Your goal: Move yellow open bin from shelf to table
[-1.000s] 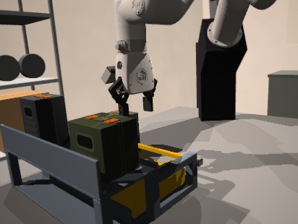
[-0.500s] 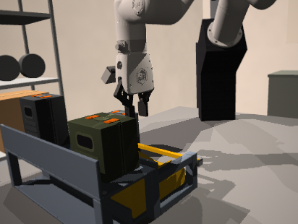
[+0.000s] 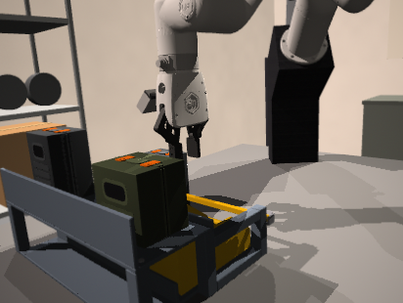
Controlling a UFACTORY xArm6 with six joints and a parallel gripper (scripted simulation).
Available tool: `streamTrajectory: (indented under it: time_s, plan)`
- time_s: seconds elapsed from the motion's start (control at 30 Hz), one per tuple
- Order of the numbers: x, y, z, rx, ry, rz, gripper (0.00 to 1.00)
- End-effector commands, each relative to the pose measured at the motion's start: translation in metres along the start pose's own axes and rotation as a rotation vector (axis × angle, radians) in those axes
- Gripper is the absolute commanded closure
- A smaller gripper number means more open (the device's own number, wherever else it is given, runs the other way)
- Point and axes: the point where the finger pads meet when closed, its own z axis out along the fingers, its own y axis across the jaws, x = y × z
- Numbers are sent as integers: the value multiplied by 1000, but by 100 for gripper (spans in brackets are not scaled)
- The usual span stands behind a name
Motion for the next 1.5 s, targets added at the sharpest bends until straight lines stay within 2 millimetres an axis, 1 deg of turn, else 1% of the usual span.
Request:
streamTrajectory:
  time_s: [0.0, 0.13, 0.3, 0.7, 0.87, 1.27, 1.47]
  plan:
    - [0, -1, -1, 2, 1, -1, 53]
    - [0, -1, -1, 2, 1, -1, 53]
    - [0, -1, 29, 2, 1, -1, 53]
    - [0, -1, 29, 2, 1, -1, 53]
    - [0, -1, 74, 2, 1, 0, 53]
    - [0, -1, 74, 2, 1, 0, 53]
    - [0, -1, 69, 2, 1, 0, 53]
